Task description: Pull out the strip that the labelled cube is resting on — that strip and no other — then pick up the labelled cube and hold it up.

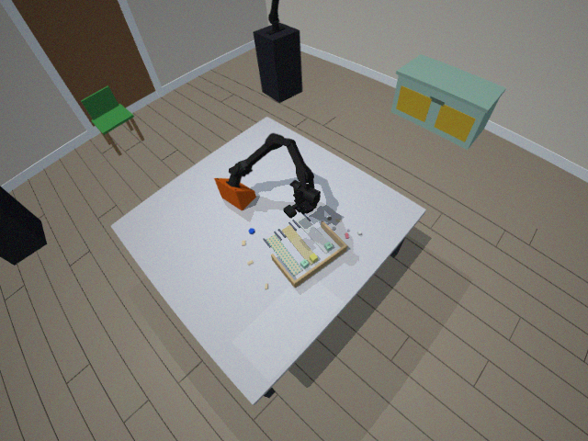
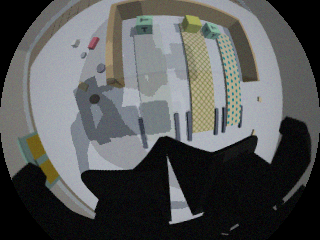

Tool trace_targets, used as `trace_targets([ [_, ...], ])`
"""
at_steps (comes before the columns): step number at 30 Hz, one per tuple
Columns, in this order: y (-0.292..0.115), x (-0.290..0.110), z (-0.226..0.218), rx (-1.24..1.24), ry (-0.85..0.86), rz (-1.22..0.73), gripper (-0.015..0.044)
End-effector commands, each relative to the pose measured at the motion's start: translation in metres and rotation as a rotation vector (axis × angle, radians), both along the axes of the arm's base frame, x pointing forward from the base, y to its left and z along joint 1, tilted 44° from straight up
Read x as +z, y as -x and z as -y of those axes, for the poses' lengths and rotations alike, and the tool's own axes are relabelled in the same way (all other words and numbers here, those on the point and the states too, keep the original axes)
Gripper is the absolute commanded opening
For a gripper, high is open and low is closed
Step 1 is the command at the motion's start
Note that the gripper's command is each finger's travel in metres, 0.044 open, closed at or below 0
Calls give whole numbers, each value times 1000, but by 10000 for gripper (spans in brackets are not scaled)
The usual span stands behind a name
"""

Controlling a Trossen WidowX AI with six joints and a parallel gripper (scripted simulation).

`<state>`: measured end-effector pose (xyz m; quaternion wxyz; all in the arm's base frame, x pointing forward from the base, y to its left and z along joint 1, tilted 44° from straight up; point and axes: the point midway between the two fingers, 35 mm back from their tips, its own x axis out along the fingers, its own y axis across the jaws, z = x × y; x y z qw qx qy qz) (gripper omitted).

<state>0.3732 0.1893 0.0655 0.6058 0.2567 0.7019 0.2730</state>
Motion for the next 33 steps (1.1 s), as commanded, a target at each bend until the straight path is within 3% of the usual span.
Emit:
trace_targets([
  [1,5,-3,-8,32,23,-43,0],
  [33,13,-38,-38,33,22,-43,0],
])
